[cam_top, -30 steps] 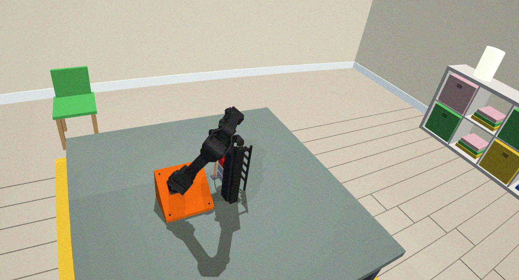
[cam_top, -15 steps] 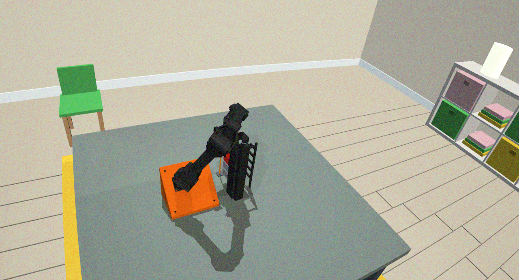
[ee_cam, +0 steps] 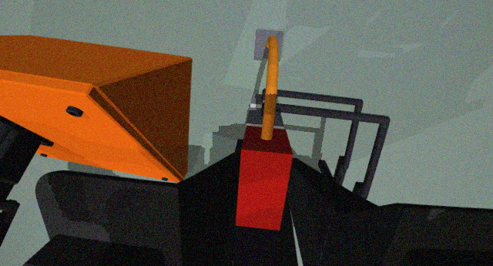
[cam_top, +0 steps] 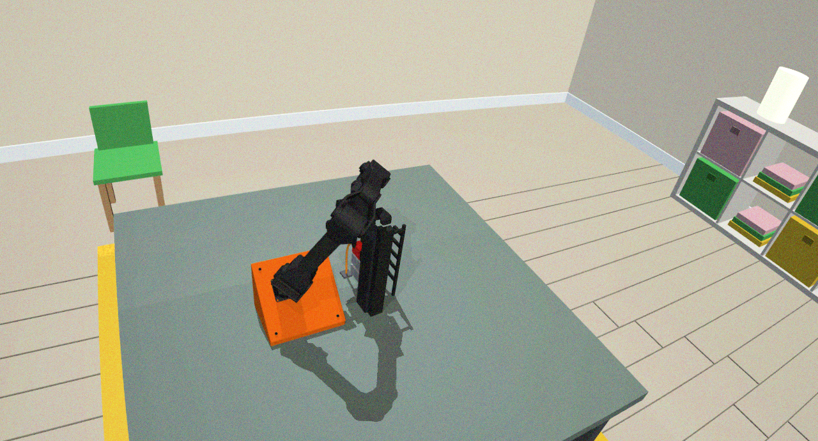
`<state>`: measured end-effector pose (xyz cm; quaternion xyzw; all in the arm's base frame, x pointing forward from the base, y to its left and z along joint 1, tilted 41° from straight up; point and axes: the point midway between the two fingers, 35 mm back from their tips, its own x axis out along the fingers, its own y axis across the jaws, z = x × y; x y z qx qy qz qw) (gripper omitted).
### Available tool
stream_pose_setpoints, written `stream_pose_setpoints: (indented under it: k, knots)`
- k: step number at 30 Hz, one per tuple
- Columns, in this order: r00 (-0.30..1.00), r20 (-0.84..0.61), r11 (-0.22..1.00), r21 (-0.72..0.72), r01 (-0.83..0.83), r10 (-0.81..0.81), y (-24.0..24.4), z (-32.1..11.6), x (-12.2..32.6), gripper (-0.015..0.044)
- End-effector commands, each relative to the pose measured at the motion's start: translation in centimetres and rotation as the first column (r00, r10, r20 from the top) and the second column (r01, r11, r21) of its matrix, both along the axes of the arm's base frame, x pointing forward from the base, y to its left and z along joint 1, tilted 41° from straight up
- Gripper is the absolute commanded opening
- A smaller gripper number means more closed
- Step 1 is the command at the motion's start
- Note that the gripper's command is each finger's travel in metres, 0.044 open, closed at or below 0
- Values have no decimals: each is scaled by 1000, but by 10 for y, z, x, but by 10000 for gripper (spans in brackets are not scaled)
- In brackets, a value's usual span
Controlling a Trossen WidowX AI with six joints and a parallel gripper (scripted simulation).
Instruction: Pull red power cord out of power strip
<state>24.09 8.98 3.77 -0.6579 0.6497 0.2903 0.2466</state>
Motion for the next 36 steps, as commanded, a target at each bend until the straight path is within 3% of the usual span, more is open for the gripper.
stream_pose_setpoints:
  k: [1, 6, 12, 36]
  knots:
    - [1000, 12, 995, 98, -12, 11, 38, -19, -2, 0]
    - [1000, 12, 995, 98, -12, 11, 45, -23, -3, 0]
    - [1000, 11, 995, 97, 2, -3, 34, -19, -1, 157]
    - [1000, 11, 996, 94, -14, 13, 33, -8, -1, 160]
